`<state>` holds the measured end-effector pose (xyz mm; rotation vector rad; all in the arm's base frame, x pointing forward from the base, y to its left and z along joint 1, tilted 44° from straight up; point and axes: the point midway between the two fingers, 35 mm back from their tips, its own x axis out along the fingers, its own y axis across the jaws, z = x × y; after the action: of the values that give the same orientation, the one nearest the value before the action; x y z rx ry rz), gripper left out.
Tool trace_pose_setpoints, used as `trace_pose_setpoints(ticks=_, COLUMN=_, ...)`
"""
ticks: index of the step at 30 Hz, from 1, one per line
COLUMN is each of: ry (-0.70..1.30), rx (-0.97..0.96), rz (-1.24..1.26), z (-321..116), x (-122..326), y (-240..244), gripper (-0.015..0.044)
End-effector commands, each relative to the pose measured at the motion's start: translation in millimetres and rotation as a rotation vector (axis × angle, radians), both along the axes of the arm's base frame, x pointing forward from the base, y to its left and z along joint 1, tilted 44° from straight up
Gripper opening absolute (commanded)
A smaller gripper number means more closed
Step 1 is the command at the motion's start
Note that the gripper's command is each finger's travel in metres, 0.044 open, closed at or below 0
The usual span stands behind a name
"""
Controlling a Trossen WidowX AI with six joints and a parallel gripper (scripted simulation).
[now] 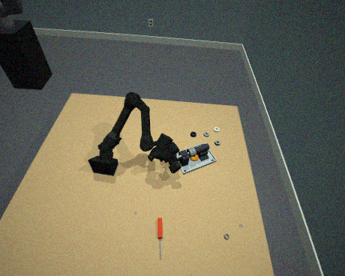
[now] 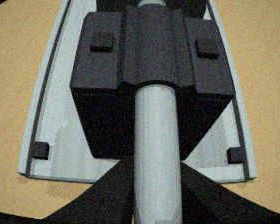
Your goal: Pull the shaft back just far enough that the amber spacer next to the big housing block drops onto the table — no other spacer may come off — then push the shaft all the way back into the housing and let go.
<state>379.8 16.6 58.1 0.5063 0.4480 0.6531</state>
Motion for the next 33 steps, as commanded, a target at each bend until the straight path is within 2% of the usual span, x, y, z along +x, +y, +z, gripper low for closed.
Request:
trace_pose_setpoints(ticks=1, ry=-0.005, rx=0.001, rz=0.004, z=2.4, x=2.4, y=1.2, gripper=0.0)
trace_pose_setpoints(ticks=33, ry=-0.006, rx=0.001, rz=0.004, z=5.9, x=10.0, y=3.5, gripper=0.0)
